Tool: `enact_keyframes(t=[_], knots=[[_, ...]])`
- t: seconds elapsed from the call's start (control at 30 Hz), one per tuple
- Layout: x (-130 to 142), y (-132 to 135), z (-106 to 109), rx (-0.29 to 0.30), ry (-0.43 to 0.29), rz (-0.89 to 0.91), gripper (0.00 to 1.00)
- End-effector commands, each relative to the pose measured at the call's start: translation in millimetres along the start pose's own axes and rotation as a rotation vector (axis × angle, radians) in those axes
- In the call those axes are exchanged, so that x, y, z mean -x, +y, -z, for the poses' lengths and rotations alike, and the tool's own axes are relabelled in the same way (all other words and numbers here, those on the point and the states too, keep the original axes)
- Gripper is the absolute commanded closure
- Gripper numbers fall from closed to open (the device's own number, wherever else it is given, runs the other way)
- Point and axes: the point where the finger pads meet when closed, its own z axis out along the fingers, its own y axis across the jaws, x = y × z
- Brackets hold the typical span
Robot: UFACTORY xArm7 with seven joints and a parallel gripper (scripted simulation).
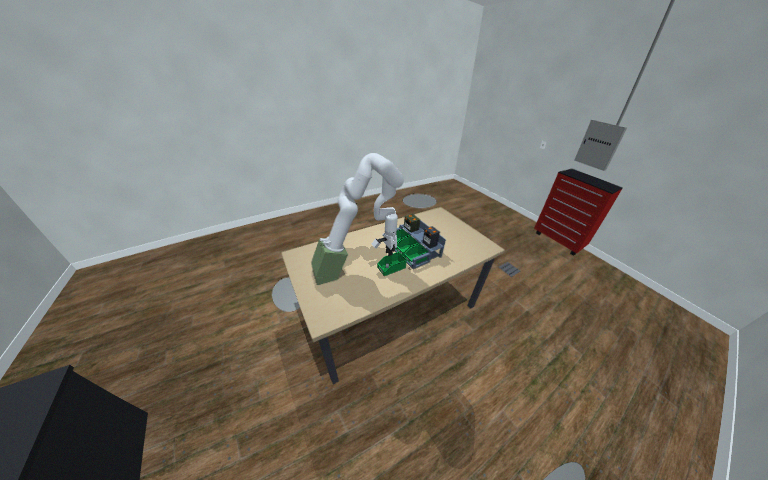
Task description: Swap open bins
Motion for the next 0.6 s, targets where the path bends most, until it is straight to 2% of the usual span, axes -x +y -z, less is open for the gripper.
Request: enact_keyframes(t=[0.0, 0.57], knots=[[0.8, -0.2, 0.4, -0.001, -0.002, 0.000, 0.74], [0.8, -0.3, -3.5, -0.001, -0.002, 0.000, 0.74]])
